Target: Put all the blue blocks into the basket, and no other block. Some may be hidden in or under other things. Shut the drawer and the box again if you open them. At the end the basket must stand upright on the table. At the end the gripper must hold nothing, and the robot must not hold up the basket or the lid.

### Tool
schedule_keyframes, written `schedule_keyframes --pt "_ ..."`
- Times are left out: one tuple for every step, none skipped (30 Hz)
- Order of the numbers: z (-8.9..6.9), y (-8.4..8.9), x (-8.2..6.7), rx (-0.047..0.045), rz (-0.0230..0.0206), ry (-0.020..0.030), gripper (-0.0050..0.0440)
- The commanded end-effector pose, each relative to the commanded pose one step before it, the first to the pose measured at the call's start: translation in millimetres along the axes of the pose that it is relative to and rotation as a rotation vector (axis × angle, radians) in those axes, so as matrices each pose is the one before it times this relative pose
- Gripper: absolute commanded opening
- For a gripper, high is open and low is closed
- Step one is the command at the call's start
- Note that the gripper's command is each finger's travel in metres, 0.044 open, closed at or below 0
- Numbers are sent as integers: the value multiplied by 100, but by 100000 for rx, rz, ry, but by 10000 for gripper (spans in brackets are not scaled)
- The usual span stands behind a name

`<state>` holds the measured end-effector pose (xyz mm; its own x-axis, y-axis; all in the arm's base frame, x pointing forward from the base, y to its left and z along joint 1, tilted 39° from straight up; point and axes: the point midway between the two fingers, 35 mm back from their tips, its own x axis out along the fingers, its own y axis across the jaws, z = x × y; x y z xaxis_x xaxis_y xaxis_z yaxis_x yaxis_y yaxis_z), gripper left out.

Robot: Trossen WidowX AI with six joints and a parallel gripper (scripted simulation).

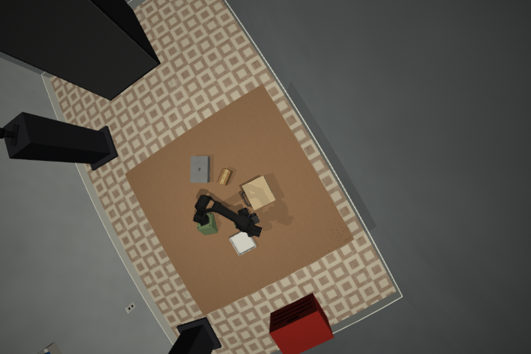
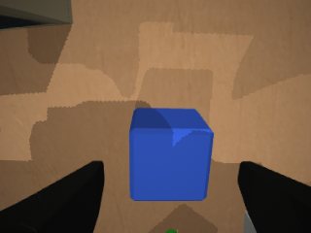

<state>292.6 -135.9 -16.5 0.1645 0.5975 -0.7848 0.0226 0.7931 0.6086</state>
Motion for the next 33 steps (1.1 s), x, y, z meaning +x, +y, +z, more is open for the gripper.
schedule_keyframes --pt "-213 -13 1037 795 944 371 284" --pt "0 0 0 0 0 0 284" --pt "0 0 0 0 0 0 284" --pt "0 0 0 0 0 0 284" --pt "0 0 267 0 0 0 284" --pt "0 0 267 0 0 0 284" --pt "0 0 267 0 0 0 284" --pt "0 0 267 0 0 0 284" --pt "0 0 267 0 0 0 284" --pt "0 0 267 0 0 0 284" --pt "0 0 267 0 0 0 284" --pt "0 0 267 0 0 0 284" --pt "0 0 0 0 0 0 284" --pt "0 0 0 0 0 0 284" --pt "0 0 267 0 0 0 284" --pt "0 0 267 0 0 0 284" --pt "0 0 267 0 0 0 284" --pt "0 0 67 0 0 0 284" --pt "0 0 0 0 0 0 284" --pt "0 0 0 0 0 0 284" --pt "0 0 0 0 0 0 284" --pt "0 0 0 0 0 0 284" --pt "0 0 0 0 0 0 284" --pt "0 0 0 0 0 0 284" --pt "0 0 0 0 0 0 284" --pt "0 0 0 0 0 0 284" --pt "0 0 0 0 0 0 284" --pt "0 0 0 0 0 0 0" --pt "0 0 0 0 0 0 0" --pt "0 0 0 0 0 0 0" --pt "0 0 0 0 0 0 0" --pt "0 0 0 0 0 0 0" --pt "0 0 0 0 0 0 0"
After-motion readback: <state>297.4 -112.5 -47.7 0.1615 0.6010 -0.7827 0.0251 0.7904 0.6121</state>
